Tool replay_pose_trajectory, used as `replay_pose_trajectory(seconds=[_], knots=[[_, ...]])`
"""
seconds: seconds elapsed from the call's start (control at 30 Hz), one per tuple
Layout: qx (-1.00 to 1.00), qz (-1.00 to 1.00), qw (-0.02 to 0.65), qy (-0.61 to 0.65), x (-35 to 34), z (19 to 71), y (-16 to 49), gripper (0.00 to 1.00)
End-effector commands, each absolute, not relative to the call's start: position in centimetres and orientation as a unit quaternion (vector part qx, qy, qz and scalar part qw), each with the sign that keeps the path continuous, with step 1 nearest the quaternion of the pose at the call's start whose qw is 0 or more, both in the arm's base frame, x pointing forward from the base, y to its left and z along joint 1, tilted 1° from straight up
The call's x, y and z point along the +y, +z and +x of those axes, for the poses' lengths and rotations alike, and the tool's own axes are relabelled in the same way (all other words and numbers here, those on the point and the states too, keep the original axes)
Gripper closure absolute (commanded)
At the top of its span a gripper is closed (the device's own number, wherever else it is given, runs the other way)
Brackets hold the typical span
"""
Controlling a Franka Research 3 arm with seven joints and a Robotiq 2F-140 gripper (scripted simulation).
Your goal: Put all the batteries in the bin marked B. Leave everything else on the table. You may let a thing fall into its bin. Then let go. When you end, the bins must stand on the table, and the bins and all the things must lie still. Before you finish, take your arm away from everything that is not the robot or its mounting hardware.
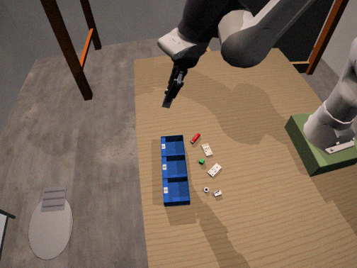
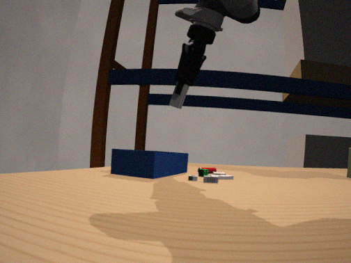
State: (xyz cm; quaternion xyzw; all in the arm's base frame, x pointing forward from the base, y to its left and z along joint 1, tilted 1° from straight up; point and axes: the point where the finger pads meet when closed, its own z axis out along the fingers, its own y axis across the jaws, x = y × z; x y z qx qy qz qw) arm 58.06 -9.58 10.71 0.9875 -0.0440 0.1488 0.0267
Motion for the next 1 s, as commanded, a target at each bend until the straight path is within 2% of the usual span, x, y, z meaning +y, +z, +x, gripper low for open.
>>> replay_pose_trajectory(seconds=[0.0,0.83,0.97], knots=[[-0.045,0.99,0.024,0.129,-8.6,56.8,10.3,0.95],[0.016,0.999,0.009,0.048,0.1,50.9,12.0,0.95],[0.037,0.999,0.004,0.021,2.6,48.7,12.7,0.95]])
